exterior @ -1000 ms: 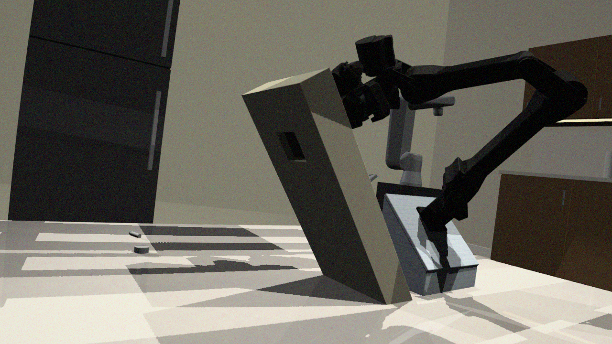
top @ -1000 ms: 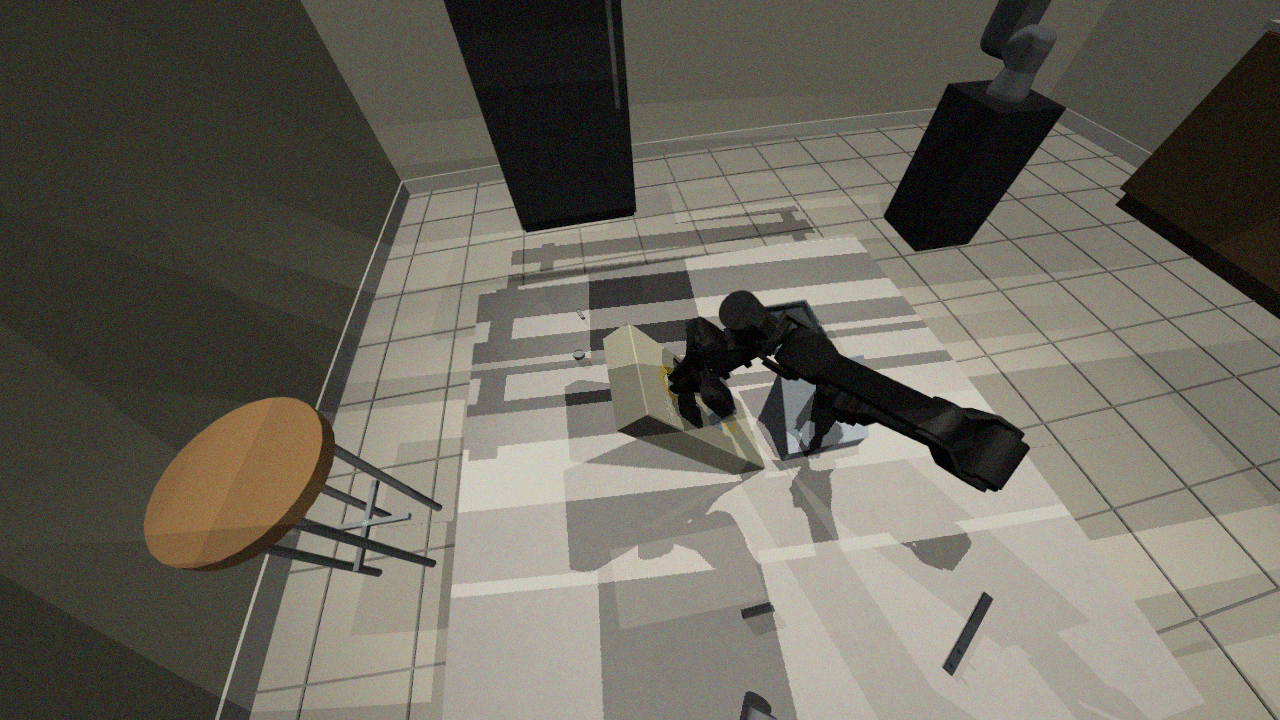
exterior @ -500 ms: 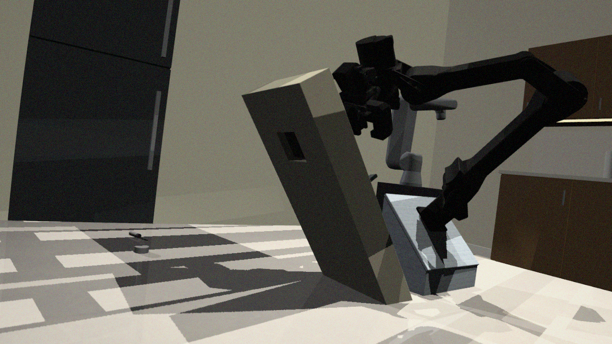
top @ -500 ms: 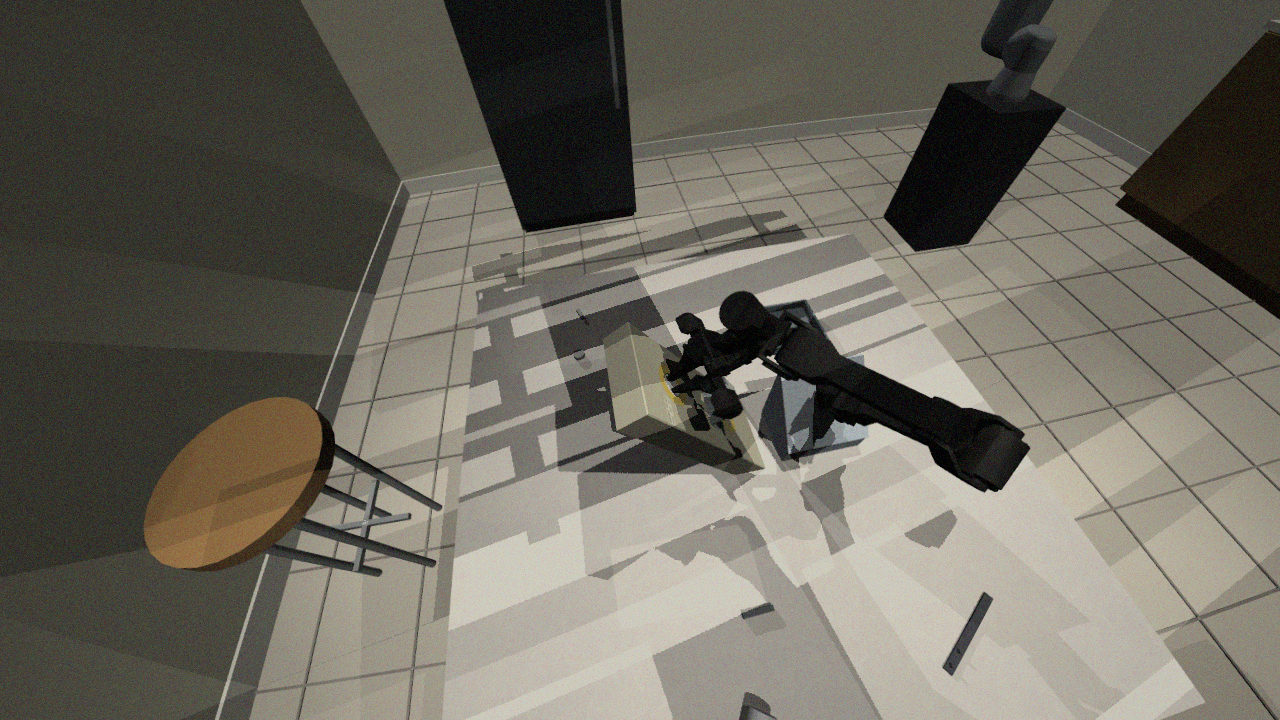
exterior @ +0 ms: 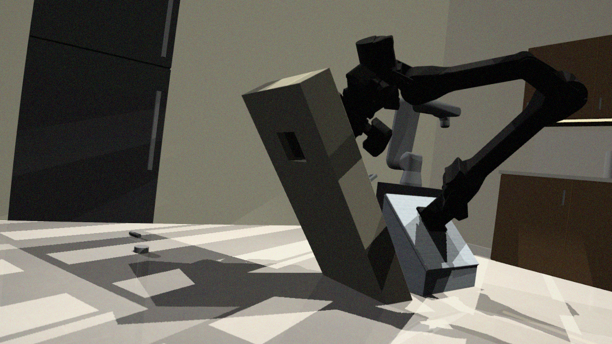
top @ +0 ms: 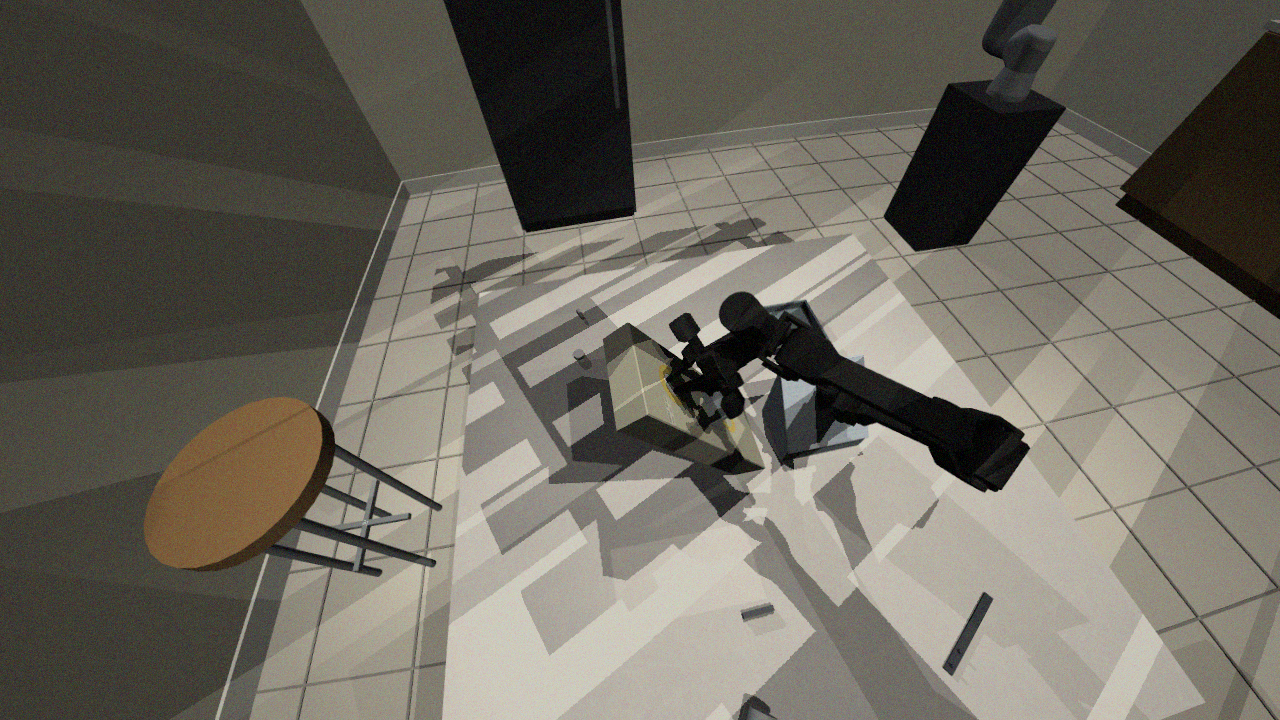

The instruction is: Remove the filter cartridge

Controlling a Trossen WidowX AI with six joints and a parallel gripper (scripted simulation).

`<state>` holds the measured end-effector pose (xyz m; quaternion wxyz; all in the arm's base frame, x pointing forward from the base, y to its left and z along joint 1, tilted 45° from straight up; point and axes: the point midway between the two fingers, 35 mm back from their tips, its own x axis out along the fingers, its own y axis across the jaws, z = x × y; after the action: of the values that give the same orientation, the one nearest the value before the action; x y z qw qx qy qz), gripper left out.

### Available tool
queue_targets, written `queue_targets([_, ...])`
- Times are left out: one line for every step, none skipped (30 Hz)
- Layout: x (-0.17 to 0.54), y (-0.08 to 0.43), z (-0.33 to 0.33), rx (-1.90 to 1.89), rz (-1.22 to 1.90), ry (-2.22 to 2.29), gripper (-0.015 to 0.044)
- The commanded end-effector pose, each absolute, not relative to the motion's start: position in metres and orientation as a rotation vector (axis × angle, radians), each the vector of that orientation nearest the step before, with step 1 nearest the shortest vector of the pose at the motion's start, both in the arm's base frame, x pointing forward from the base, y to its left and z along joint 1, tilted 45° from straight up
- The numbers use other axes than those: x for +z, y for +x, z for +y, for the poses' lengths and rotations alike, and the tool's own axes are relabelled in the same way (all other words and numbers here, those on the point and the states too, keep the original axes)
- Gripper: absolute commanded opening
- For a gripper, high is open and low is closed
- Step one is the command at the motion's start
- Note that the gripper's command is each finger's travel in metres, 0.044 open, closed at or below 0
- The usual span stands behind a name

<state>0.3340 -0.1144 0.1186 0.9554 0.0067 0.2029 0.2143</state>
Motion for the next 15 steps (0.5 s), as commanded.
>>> queue_targets([0.1149, 0.3386, -0.1112, 0.468, 0.388, -0.162, 0.0000])
queue_targets([0.1150, 0.3386, -0.1112, 0.475, 0.380, -0.196, 0.0000])
queue_targets([0.1150, 0.3385, -0.1112, 0.482, 0.372, -0.229, 0.0000])
queue_targets([0.1150, 0.3385, -0.1113, 0.489, 0.363, -0.263, 0.0000])
queue_targets([0.1150, 0.3385, -0.1113, 0.495, 0.355, -0.297, 0.0000])
queue_targets([0.1150, 0.3384, -0.1113, 0.502, 0.347, -0.331, 0.0000])
queue_targets([0.1150, 0.3384, -0.1113, 0.509, 0.338, -0.365, 0.0000])
queue_targets([0.1150, 0.3384, -0.1113, 0.515, 0.330, -0.398, 0.0000])
queue_targets([0.1151, 0.3383, -0.1113, 0.521, 0.321, -0.432, 0.0000])
queue_targets([0.1151, 0.3383, -0.1114, 0.528, 0.312, -0.466, 0.0000])
queue_targets([0.1151, 0.3383, -0.1114, 0.534, 0.304, -0.500, 0.0000])
queue_targets([0.1151, 0.3382, -0.1114, 0.540, 0.295, -0.534, 0.0000])
queue_targets([0.1151, 0.3382, -0.1114, 0.546, 0.286, -0.567, 0.0000])
queue_targets([0.1151, 0.3382, -0.1114, 0.551, 0.277, -0.601, 0.0000])
queue_targets([0.1151, 0.3381, -0.1115, 0.557, 0.267, -0.635, 0.0000])
